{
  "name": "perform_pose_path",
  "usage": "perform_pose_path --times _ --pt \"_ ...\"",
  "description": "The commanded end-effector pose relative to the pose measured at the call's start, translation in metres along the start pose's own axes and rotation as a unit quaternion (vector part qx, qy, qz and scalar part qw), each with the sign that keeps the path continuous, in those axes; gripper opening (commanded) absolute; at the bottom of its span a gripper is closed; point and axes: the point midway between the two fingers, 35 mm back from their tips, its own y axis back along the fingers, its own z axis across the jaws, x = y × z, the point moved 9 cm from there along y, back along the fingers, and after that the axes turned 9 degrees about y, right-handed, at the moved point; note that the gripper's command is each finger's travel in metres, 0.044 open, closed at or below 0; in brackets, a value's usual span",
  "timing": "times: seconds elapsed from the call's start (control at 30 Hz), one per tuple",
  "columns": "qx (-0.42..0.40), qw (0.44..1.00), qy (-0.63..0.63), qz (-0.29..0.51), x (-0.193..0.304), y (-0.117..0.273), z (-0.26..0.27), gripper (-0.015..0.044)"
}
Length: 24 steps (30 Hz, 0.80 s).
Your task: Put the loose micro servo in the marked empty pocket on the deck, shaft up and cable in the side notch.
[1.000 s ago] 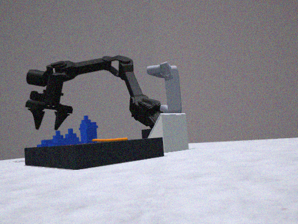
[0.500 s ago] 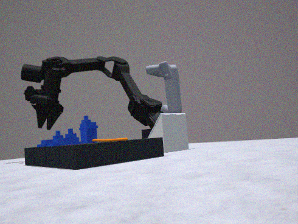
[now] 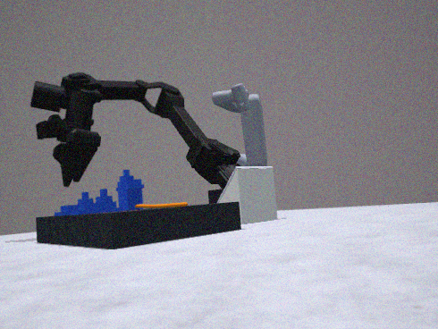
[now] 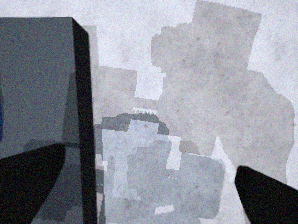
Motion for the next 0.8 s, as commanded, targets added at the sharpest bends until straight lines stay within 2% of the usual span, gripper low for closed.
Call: perform_pose_path --times 0.0,0.37,0.77 --pt "-0.014 0.997 0.077 0.006 -0.002 0.001 0.020 0.0440" --pt "-0.037 0.964 0.261 0.018 -0.003 0.008 0.064 0.0440" --pt "-0.053 0.889 0.454 0.033 0.003 0.017 0.111 0.0440"
